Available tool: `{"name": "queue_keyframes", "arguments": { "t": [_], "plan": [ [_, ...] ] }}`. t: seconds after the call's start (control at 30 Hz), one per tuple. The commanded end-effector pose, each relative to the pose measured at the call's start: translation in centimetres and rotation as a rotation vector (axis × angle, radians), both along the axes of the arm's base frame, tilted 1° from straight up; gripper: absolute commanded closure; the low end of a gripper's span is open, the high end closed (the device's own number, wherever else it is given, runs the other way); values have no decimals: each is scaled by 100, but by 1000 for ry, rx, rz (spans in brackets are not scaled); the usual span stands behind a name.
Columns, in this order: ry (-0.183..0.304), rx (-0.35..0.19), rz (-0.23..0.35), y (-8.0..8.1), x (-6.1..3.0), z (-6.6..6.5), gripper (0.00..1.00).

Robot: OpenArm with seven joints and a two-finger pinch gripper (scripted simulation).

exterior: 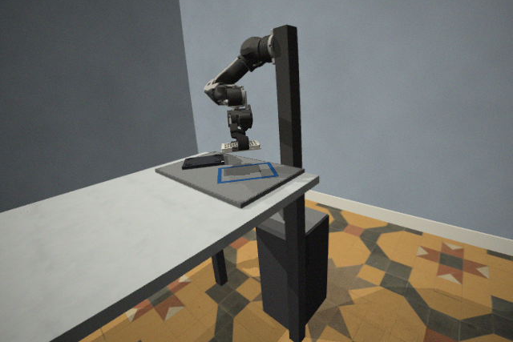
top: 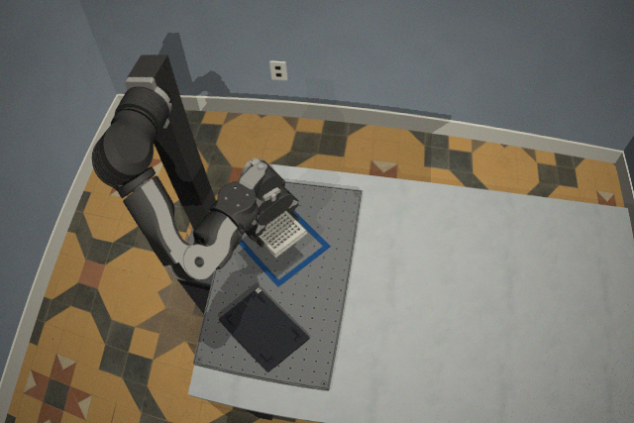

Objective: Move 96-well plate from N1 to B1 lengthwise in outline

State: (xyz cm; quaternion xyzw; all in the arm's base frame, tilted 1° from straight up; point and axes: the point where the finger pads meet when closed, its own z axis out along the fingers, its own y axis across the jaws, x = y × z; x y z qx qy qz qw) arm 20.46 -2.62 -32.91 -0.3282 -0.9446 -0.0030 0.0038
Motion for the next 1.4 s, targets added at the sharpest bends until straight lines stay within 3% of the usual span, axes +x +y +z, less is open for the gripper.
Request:
{"name": "queue_keyframes", "arguments": {
  "t": [0.0,0.07,1.37],
  "plan": [
    [-2,1,-1,125,-18,18,100],
    [-2,0,-1,281,-34,15,100],
    [-1,0,-1,189,-25,23,100]
  ]
}}
